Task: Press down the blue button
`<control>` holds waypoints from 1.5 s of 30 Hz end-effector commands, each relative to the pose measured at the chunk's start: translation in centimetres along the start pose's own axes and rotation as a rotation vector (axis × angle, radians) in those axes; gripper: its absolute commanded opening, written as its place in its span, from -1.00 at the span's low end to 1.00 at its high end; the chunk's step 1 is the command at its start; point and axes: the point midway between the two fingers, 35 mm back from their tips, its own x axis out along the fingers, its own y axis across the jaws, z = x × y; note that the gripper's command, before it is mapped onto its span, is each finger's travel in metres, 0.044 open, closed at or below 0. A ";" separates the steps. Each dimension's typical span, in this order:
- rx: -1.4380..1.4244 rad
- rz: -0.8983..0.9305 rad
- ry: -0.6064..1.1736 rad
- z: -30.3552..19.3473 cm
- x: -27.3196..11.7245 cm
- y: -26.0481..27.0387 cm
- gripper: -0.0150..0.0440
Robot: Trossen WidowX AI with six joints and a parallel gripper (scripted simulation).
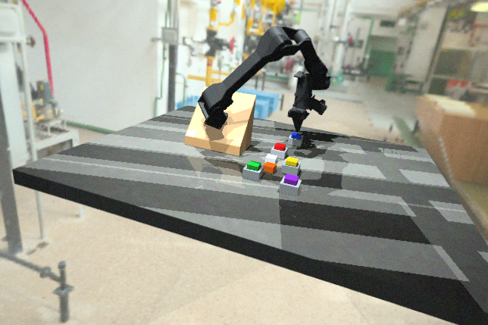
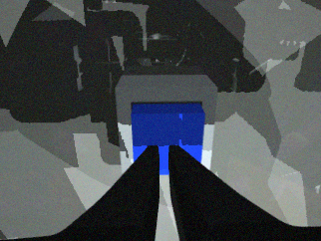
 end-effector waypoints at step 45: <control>-0.009 -0.006 0.005 -1.5 -7.7 1.3 0.38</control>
